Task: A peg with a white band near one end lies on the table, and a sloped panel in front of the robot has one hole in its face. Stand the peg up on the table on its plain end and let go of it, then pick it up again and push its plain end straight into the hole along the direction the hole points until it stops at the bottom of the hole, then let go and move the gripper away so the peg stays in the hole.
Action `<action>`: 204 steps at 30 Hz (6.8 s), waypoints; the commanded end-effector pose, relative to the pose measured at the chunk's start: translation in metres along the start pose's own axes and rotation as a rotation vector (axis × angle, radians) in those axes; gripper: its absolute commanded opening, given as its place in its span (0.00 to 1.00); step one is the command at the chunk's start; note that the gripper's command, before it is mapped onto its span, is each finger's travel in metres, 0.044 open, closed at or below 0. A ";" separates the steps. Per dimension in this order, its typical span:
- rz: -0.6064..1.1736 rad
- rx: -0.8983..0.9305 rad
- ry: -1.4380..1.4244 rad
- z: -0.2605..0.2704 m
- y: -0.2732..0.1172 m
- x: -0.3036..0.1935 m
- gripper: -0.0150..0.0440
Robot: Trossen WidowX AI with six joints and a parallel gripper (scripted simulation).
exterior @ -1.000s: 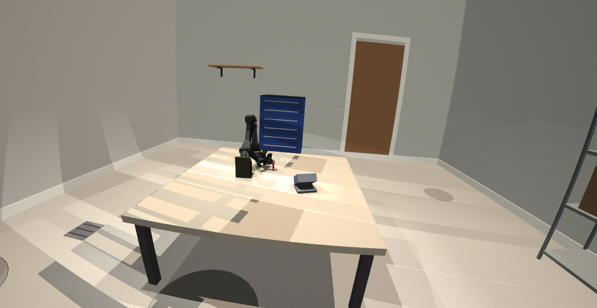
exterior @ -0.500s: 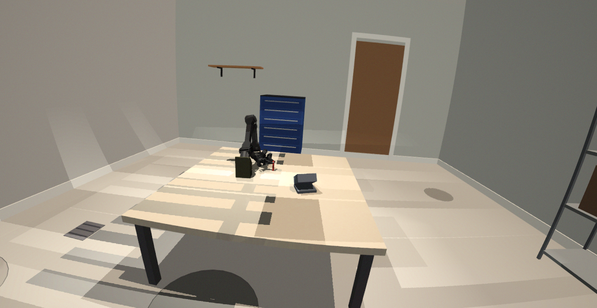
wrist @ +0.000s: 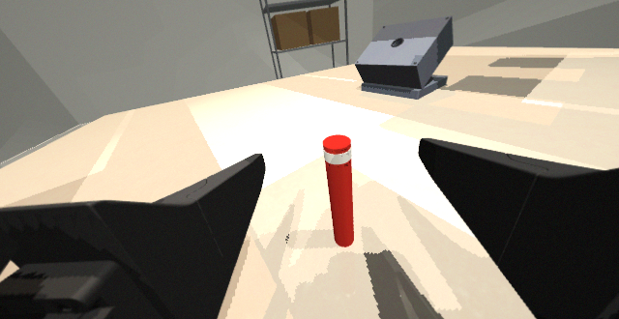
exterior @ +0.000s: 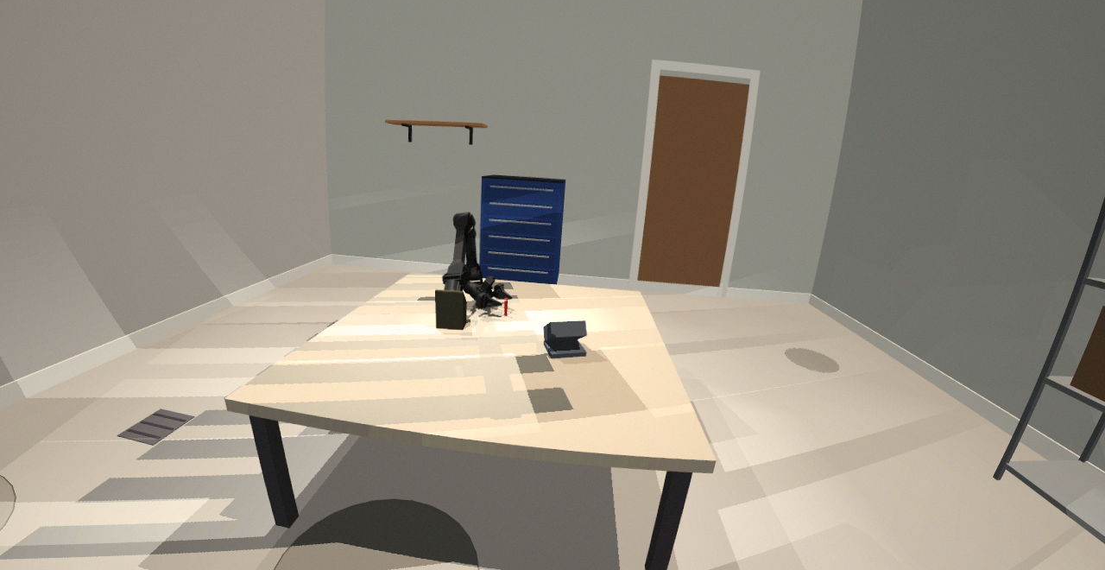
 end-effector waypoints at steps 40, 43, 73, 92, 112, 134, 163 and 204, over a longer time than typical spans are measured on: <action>0.189 -0.081 -0.195 -0.026 -0.008 0.151 1.00; 0.269 -0.107 -0.256 -0.025 -0.004 0.149 1.00; 1.185 -0.034 -0.347 -0.022 0.050 0.142 1.00; 1.412 0.292 -0.004 -0.031 0.089 0.162 1.00; 1.358 0.498 -0.246 -0.031 0.089 0.161 1.00; 1.193 0.876 -0.707 -0.030 0.090 0.157 1.00; 0.850 1.331 -1.293 -0.029 0.091 0.152 1.00; 0.087 1.858 -2.054 -0.028 0.091 0.146 1.00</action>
Point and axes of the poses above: the point midway between the two fingers, 35 mm back from their tips, its own y axis out along the fingers, its own z axis across the jaws, x = y × z, the point moved 8 cm from there along -y, back along the fingers, and after that the axes turned 13 degrees about -y, right-handed, at the moved point
